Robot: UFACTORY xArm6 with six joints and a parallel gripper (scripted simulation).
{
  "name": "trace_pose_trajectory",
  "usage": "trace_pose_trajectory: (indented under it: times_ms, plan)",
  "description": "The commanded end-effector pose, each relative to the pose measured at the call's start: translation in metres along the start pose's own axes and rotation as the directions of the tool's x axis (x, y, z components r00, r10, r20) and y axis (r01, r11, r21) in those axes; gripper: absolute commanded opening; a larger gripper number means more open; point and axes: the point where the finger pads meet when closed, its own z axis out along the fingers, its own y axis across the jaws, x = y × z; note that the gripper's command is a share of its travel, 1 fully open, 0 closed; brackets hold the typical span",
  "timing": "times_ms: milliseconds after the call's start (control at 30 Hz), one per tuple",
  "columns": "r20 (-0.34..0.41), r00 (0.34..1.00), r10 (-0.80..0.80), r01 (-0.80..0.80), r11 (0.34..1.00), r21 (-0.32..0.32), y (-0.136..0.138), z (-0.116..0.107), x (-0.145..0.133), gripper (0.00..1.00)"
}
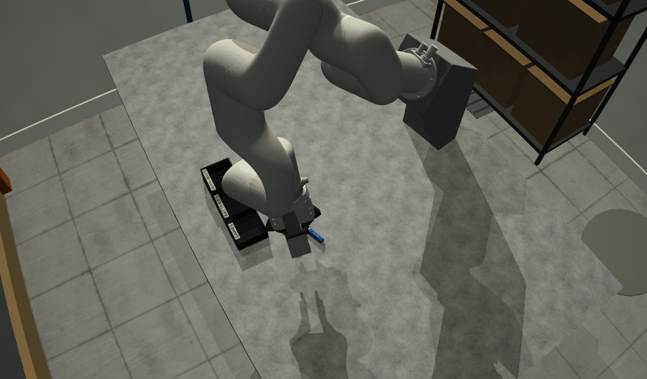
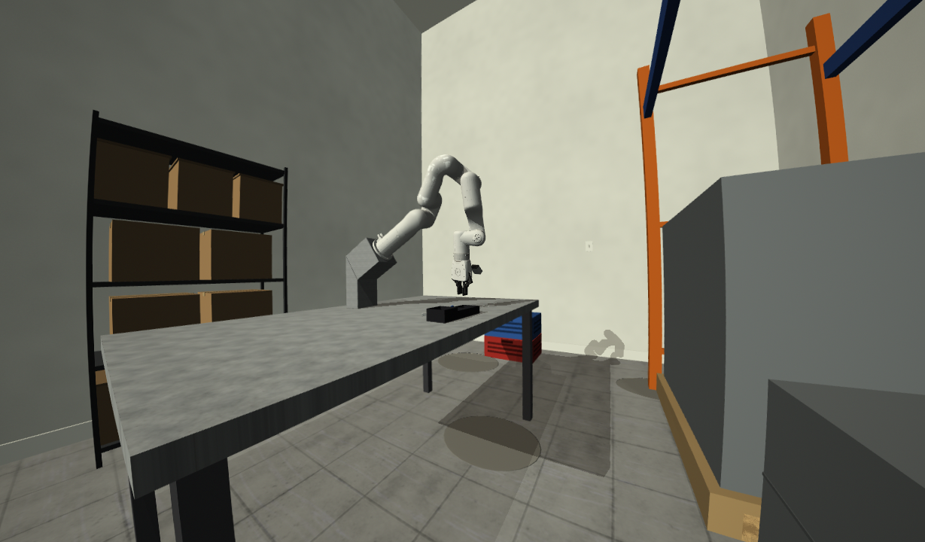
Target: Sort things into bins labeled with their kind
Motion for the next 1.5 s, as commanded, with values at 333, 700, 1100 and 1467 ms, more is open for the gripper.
trace_pose_trajectory:
  times_ms: [333, 700, 1100, 1467]
  plan:
    - [0.020, 0.916, -0.400, 0.399, 0.917, 0.017, -0.0002, -0.0001, 0.0001, 0.30]
    - [0.011, 0.740, -0.673, 0.672, 0.740, 0.041, 0.0004, -0.0004, 0.0007, 0.30]
    - [0.004, 0.487, -0.873, 0.872, 0.487, 0.060, 0.0002, -0.0004, 0.0005, 0.30]
    - [0.002, 0.230, -0.973, 0.971, 0.229, 0.074, 0.0000, -0.0004, 0.0004, 0.30]
